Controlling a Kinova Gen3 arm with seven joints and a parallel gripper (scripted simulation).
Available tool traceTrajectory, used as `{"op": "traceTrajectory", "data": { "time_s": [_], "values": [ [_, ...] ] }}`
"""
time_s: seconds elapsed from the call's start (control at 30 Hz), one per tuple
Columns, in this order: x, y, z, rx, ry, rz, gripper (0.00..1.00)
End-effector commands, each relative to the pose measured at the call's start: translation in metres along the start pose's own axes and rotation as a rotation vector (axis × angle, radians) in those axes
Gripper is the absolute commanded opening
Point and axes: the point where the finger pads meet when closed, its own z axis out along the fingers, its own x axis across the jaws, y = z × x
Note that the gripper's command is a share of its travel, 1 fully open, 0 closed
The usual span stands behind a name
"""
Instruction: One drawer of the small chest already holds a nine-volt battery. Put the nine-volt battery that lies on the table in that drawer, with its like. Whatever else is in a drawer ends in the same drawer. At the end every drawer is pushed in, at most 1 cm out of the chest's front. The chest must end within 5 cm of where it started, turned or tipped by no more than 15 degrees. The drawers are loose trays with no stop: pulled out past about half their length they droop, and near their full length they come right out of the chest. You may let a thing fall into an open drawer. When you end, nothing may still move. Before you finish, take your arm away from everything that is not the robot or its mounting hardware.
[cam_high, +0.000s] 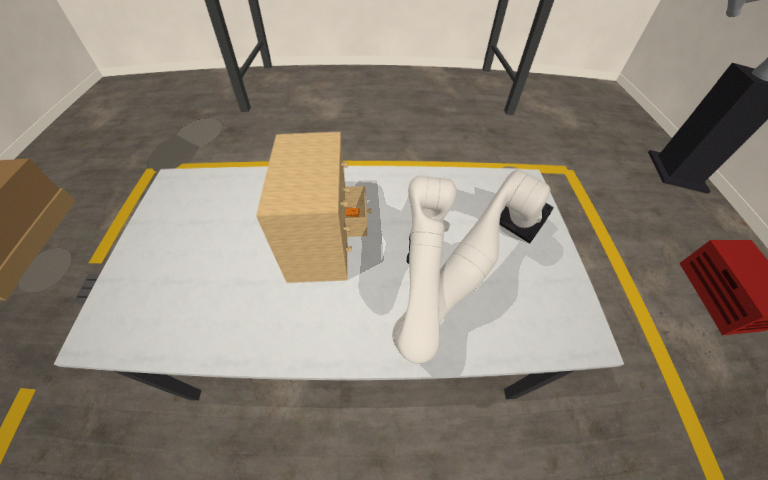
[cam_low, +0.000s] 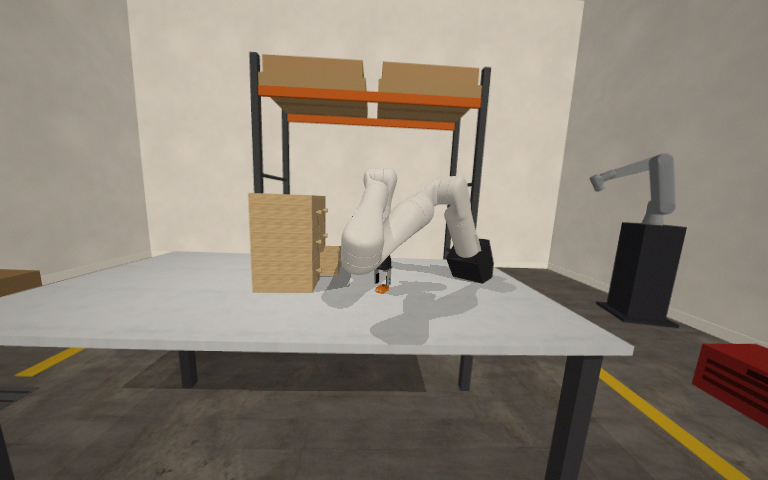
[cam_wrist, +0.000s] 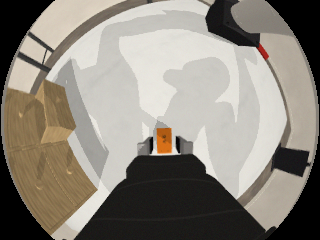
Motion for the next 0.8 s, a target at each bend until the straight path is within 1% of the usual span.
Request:
{"op": "traceTrajectory", "data": {
  "time_s": [0.0, 0.47, 0.77],
  "values": [
    [0.000, 0.000, 0.000, -0.015, -0.019, -0.001, 0.81],
    [0.000, 0.000, 0.002, -0.015, -0.019, -0.001, 0.81],
    [0.000, 0.000, 0.011, -0.015, -0.019, -0.001, 0.81]
  ]
}}
